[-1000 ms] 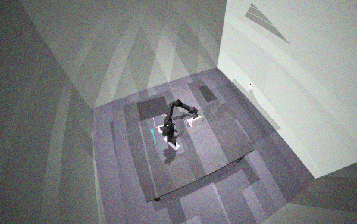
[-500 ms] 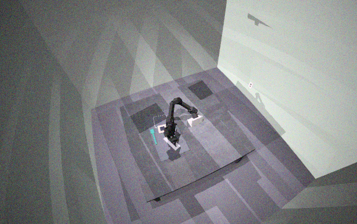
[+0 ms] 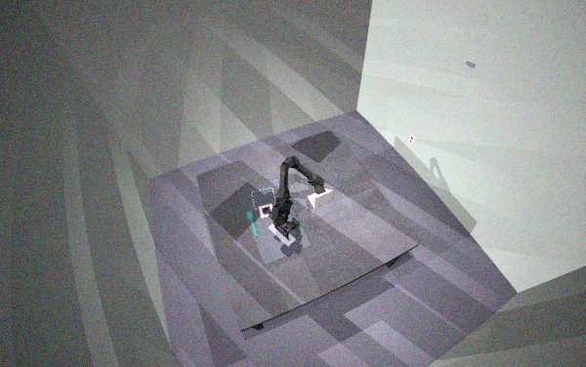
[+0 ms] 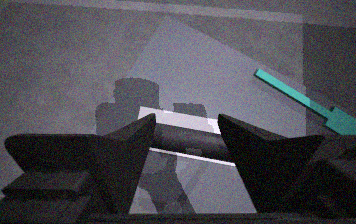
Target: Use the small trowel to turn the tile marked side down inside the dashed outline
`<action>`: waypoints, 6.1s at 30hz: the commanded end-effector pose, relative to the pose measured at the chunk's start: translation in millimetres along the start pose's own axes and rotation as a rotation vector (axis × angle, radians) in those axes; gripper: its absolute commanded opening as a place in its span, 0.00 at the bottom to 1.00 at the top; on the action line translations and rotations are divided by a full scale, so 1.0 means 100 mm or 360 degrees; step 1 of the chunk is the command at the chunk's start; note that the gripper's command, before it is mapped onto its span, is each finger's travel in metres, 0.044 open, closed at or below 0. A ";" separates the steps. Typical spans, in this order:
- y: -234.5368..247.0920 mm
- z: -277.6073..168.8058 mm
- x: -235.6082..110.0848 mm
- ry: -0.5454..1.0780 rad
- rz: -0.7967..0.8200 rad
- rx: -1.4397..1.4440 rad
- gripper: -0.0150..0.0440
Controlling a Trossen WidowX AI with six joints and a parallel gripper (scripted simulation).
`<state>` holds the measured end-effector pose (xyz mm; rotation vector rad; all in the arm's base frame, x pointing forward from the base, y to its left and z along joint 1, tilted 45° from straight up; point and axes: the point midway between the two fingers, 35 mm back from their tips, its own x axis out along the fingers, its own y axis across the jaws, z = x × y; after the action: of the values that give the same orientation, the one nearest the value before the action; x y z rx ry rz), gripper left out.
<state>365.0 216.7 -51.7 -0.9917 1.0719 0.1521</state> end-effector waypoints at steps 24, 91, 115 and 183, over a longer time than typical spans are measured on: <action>-0.10 -0.32 -0.04 -0.0240 -0.0234 -0.1283 0.76; -0.32 -0.45 0.47 -0.0244 -0.0586 -0.2300 0.76; -0.32 -0.45 0.48 -0.0244 -0.0586 -0.2300 0.30; -1.07 -0.22 0.34 0.0031 -0.0883 -0.1536 0.25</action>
<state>425.7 127.8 -13.4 -2.1243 0.6885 0.2036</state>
